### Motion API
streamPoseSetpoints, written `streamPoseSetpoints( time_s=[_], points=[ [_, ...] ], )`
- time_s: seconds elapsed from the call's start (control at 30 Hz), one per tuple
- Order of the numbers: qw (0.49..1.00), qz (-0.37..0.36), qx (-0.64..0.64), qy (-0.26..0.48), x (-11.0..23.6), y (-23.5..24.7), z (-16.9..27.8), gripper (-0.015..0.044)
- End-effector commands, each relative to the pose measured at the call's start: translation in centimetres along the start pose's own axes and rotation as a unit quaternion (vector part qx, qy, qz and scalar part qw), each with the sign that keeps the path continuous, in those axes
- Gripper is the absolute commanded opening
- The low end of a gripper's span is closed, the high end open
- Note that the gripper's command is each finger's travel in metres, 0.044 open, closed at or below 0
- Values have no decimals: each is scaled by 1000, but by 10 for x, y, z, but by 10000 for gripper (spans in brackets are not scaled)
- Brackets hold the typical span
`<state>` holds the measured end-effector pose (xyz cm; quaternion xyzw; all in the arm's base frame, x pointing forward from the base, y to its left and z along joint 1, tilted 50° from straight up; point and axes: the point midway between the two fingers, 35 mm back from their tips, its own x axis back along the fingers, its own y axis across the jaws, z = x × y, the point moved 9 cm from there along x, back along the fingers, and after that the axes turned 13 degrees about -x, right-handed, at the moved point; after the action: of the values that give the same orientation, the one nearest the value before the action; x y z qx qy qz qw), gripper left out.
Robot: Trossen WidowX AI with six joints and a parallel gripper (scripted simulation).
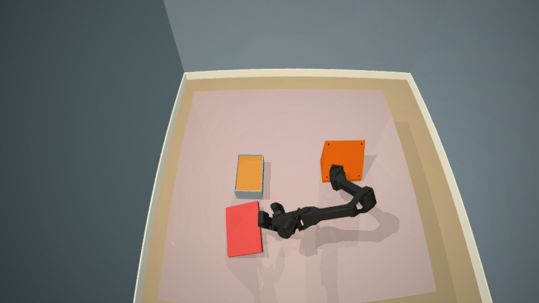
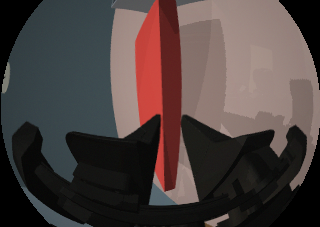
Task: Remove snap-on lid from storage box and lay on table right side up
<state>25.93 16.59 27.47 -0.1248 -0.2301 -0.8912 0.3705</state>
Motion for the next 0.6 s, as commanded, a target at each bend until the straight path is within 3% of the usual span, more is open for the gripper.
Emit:
streamPoseSetpoints(
  time_s=[0.0,0.03,0.37,0.43,0.57],
  points=[
    [1000,8,-5,-8,-5,-6,-5,0],
    [1000,8,-5,-8,-6,-7,-5,0],
    [1000,8,-5,-8,-1,1,2,263],
    [1000,8,-5,-8,-1,1,2,275],
    [1000,8,-5,-8,5,-3,1,380]
  ],
)
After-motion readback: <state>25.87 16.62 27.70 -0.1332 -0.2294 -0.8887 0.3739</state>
